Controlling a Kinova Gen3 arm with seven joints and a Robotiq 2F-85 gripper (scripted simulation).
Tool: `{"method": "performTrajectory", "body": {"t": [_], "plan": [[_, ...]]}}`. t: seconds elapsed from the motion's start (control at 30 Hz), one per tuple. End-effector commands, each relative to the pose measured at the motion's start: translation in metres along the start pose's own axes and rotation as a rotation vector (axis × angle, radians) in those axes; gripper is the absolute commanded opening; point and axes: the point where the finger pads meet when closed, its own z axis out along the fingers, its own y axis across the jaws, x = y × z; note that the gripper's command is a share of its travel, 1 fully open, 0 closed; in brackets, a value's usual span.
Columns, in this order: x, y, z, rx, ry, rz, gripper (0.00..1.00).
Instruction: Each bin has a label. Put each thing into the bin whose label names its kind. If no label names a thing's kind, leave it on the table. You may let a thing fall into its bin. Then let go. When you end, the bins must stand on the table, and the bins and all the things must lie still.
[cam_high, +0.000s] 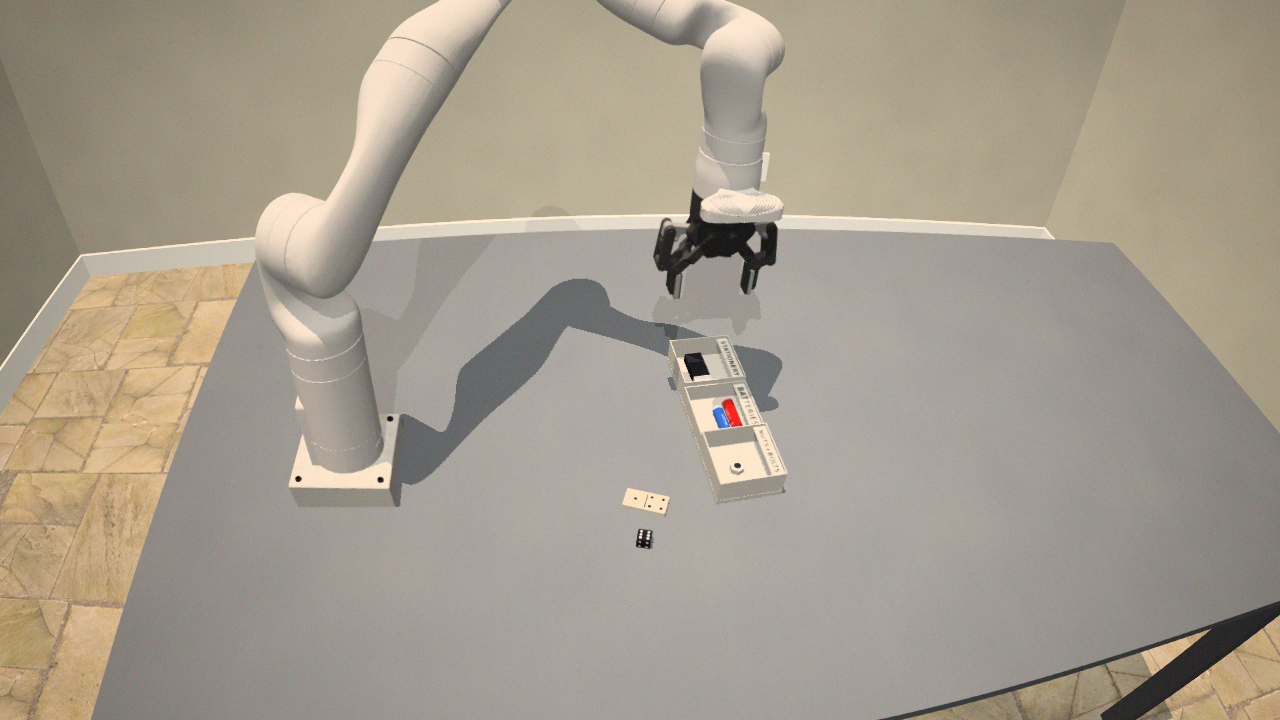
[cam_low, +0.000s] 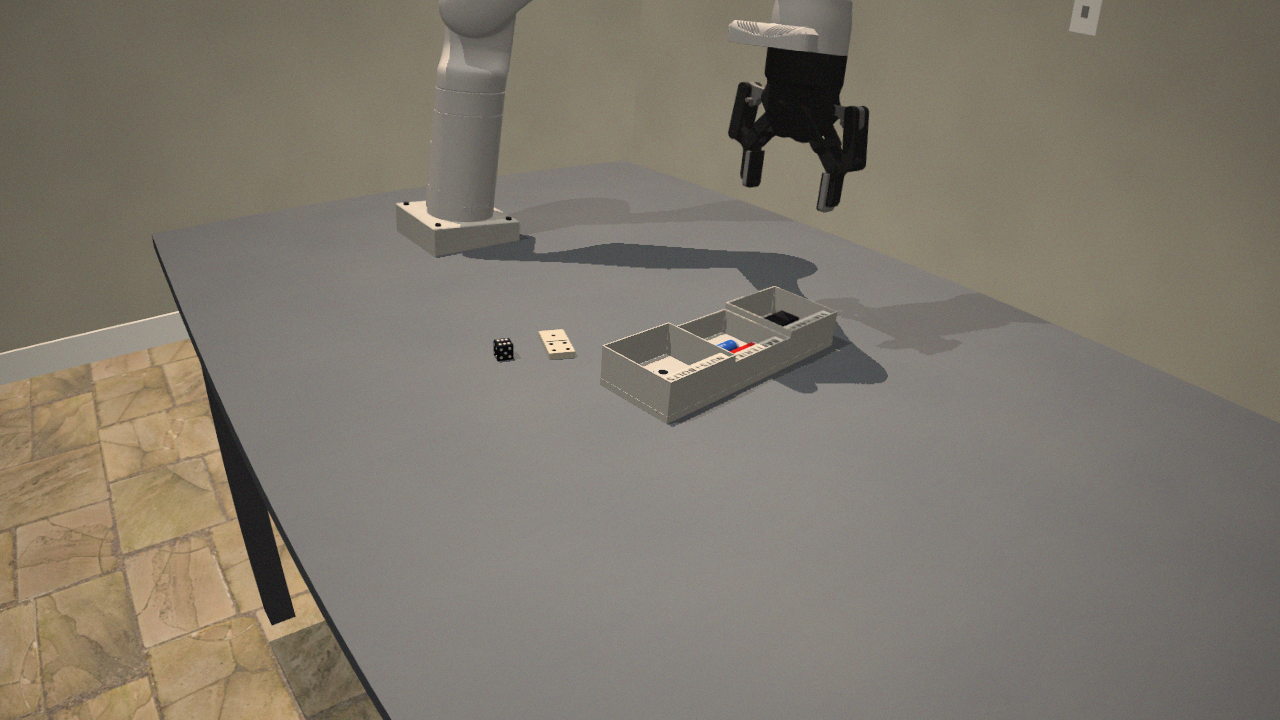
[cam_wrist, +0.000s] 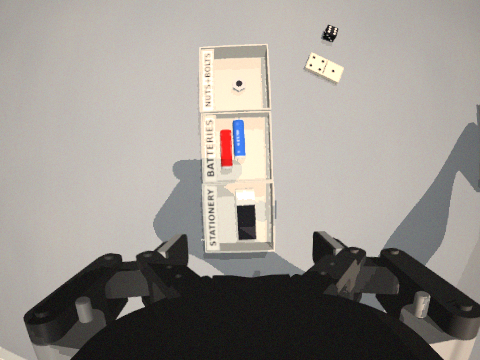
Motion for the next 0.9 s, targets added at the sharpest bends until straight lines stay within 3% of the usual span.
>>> {"method": "performTrajectory", "body": {"t": [0.0,0.47,0.87], "plan": [[-0.004,-0.003,-0.015,0.013,-0.009,-0.007,1.00],[-0.003,-0.003,-0.061,0.013,-0.009,-0.007,1.00],[-0.003,-0.003,-0.061,0.013,-0.009,-0.007,1.00]]}}
